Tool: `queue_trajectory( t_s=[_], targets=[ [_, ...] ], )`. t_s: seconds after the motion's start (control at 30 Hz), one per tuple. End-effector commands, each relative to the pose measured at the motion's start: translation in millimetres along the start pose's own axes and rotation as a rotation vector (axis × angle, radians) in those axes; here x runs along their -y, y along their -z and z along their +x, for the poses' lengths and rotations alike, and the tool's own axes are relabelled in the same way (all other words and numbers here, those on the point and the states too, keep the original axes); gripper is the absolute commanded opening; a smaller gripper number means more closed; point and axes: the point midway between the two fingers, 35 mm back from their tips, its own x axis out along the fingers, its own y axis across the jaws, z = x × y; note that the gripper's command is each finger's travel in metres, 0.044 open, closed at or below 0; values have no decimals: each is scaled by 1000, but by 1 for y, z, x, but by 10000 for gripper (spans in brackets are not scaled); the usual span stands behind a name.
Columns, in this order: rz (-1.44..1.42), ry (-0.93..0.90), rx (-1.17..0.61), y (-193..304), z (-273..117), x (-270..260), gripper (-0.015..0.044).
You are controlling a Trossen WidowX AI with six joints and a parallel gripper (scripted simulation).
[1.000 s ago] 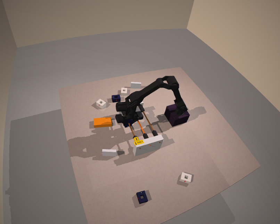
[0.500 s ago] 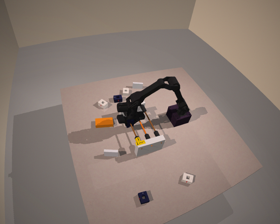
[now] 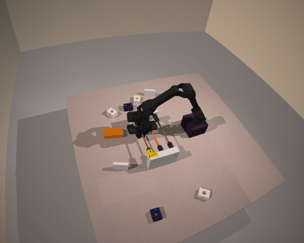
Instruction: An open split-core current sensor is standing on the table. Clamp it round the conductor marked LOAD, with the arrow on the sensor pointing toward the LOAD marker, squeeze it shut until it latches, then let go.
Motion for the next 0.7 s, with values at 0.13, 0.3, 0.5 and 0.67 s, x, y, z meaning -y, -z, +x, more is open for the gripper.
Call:
queue_trajectory(
  t_s=[0.13,0.3,0.5,0.67],
  targets=[
    [0,0,-1,0,0,0,236],
    [0,0,-1,0,0,0,266],
    [0,0,-1,0,0,0,266],
    [0,0,-1,0,0,0,266]
  ],
)
